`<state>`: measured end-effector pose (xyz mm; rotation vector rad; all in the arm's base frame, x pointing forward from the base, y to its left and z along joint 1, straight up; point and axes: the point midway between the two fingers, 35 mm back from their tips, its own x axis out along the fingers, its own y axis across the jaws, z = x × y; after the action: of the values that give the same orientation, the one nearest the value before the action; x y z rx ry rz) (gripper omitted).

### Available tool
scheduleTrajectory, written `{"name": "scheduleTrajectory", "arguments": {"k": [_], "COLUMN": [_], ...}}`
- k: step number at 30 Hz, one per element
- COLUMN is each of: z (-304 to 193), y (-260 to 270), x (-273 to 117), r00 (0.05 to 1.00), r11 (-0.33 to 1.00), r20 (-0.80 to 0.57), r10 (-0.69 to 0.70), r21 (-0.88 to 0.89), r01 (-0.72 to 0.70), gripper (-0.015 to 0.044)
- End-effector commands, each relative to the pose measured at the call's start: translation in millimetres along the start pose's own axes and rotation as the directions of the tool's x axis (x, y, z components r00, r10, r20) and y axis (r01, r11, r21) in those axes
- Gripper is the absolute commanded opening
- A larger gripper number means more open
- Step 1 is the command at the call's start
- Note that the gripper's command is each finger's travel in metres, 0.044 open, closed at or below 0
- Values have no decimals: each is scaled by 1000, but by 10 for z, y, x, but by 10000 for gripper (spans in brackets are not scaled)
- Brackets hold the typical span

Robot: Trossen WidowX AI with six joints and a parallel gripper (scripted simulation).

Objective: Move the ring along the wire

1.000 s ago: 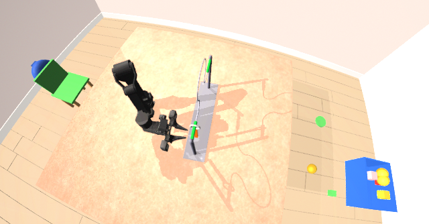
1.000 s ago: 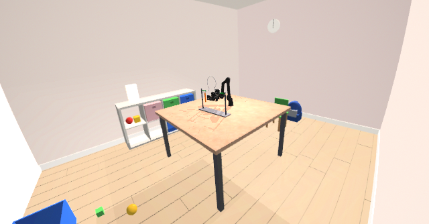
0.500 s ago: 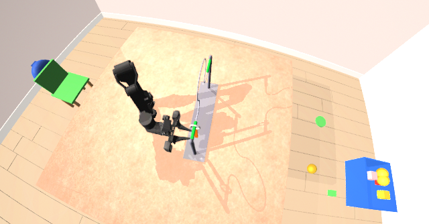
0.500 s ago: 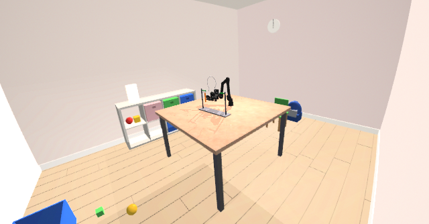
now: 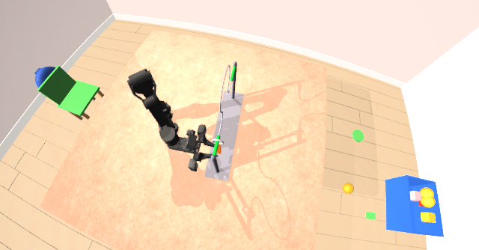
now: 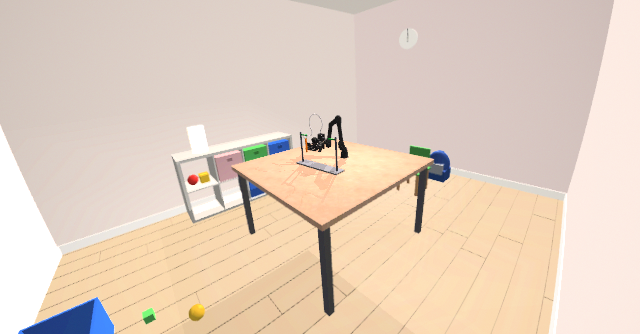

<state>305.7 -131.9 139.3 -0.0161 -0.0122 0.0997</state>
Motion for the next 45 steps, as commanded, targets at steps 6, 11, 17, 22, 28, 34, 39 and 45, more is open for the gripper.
{"name": "scheduleTrajectory", "arguments": {"k": [6,11,17,22,28,34,39,45], "z": [1,1,1,1,1,1,1,1], "y": [-10,-1,13,18,18,18,18,26], "x": [155,235,331,355,355,355,355,352], "r00": [1000,1000,1000,1000,1000,1000,1000,1000], "r11": [1000,1000,1000,1000,1000,1000,1000,1000], "r20": [1,2,3,3,3,3,3,3], "r10": [-4,-4,-4,-4,-4,-4,-4,0], "r21": [4,4,4,4,4,4,4,0], "r01": [4,4,4,4,4,4,4,0], "gripper": [160,160,160,160,160,160,160,134]}}
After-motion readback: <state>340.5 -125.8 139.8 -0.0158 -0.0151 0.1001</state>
